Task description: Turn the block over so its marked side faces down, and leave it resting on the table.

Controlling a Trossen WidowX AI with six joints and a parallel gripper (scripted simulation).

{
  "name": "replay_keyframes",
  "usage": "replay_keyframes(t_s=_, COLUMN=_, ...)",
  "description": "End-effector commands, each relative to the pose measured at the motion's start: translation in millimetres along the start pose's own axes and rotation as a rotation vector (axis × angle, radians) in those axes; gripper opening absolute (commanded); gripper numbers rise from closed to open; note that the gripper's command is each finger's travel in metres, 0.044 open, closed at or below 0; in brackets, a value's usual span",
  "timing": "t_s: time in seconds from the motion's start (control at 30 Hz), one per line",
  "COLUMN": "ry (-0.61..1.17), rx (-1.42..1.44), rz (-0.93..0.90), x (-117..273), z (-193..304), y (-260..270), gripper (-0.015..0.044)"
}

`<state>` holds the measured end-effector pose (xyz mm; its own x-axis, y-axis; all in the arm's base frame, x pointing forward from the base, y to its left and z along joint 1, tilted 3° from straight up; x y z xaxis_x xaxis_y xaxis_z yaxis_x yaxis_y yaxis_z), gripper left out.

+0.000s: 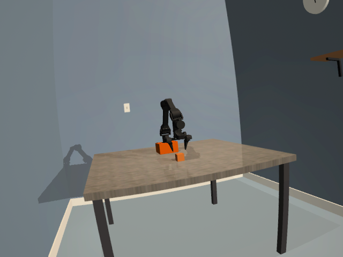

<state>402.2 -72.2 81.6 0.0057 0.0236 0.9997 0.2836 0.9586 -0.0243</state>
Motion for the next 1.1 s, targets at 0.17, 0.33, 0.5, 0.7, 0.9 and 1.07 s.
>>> replay_keyframes(t_s=0.17, ry=0.007, rx=-0.003, rz=0.004, x=-14.6, z=0.3, y=-0.3, gripper=0.0440)
replay_keyframes(t_s=0.33, ry=0.007, rx=-0.003, rz=0.004, x=-22.7, z=0.2, y=-0.4, gripper=0.0440)
replay_keyframes(t_s=0.5, ry=0.007, rx=-0.003, rz=0.004, x=-30.8, z=0.4, y=-0.4, gripper=0.0440)
replay_keyframes(t_s=0.7, ry=0.007, rx=-0.003, rz=0.004, x=-40.5, z=0.8, y=-0.5, gripper=0.0440)
replay_keyframes(t_s=0.9, ry=0.007, rx=-0.003, rz=0.004, x=-42.8, z=1.0, y=-0.5, gripper=0.0361)
replay_keyframes(t_s=1.07, ry=0.007, rx=-0.003, rz=0.004, x=-42.8, z=1.0, y=-0.5, gripper=0.0230)
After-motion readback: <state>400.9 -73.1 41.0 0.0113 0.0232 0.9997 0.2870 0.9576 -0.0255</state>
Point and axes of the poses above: the point midway between the two fingers, 35 mm back from their tips, its own x axis back along the fingers, its own y axis across the jaws, z = x × y, the point moved 7 cm from there along x, back along the fingers, and after that the axes turned 8 degrees about -x, right-handed, at the moved point
